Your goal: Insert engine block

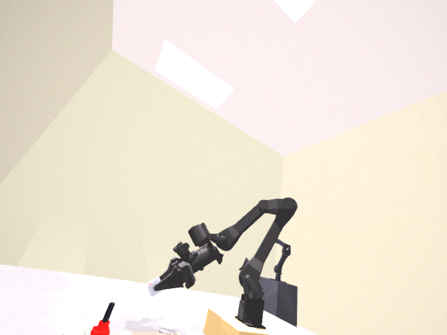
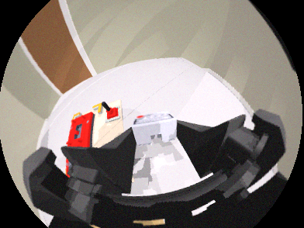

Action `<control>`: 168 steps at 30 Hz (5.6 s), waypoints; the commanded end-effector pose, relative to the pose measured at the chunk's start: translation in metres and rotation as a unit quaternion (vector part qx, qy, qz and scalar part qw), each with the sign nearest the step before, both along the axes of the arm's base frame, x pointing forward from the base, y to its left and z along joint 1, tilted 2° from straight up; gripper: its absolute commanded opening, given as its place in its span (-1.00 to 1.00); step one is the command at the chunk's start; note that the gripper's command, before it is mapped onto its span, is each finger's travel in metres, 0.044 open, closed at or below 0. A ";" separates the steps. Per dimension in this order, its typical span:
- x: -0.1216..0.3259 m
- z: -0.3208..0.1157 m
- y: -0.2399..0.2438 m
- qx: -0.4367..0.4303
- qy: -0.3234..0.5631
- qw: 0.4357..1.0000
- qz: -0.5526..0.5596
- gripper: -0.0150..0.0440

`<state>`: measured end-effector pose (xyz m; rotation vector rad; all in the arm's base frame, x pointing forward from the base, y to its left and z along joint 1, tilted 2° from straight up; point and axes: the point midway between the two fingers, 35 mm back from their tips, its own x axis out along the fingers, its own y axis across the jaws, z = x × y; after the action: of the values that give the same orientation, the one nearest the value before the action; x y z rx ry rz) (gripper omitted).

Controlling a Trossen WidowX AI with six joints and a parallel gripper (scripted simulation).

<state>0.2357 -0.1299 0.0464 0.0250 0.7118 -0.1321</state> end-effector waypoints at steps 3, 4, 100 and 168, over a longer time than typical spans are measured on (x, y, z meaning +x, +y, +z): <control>-0.001 -0.012 0.001 0.002 0.001 1.000 0.003 -0.49; -0.001 -0.014 0.001 0.002 0.001 1.000 0.003 -0.49; -0.028 -0.034 0.002 0.004 0.005 1.000 0.001 1.00; 0.000 -0.007 0.000 -0.249 0.344 0.641 0.639 1.00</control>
<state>0.2344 -0.1292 0.0373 -1.1028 1.2805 1.0804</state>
